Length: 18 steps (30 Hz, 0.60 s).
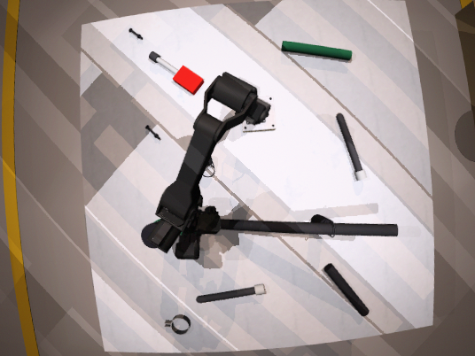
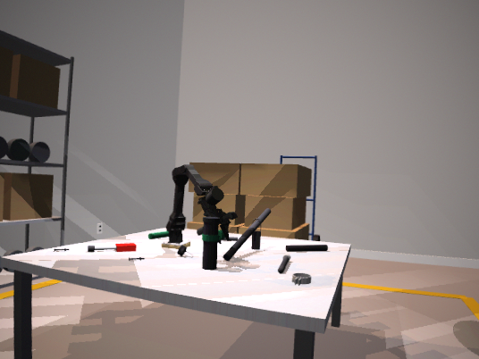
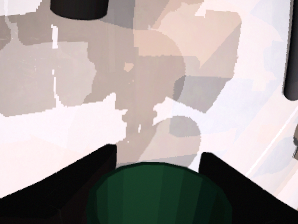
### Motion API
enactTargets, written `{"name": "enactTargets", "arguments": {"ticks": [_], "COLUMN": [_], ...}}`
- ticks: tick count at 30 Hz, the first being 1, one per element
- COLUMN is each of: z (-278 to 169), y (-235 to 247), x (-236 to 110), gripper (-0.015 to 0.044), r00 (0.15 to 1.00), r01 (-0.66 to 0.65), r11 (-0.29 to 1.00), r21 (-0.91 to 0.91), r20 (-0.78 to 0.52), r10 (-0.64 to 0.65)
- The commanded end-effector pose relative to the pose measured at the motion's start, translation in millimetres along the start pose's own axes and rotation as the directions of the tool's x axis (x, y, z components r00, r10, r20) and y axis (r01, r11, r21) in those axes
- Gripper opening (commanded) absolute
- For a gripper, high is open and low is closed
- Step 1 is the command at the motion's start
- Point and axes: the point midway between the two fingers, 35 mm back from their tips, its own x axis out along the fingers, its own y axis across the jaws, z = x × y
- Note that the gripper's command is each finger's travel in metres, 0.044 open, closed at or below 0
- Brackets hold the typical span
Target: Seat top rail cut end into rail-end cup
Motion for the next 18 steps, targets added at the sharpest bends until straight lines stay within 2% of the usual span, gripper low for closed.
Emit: {"name": "enactTargets", "arguments": {"ticks": [1,7,18], "z": [0.0,0.0,2.4], "y": [0.0,0.0,-1.4], "x": [0.0,0.0,-2.0], "gripper": [0.0000,0.0000,0.0289], "r00": [1.000,1.000,1.000], "r01": [0.000,0.000,0.000], "r11": [1.000,1.000,1.000], "r21": [0.000,0.000,0.000], "r20": [0.000,0.000,0.001], "r10": [0.000,0.000,0.000]}}
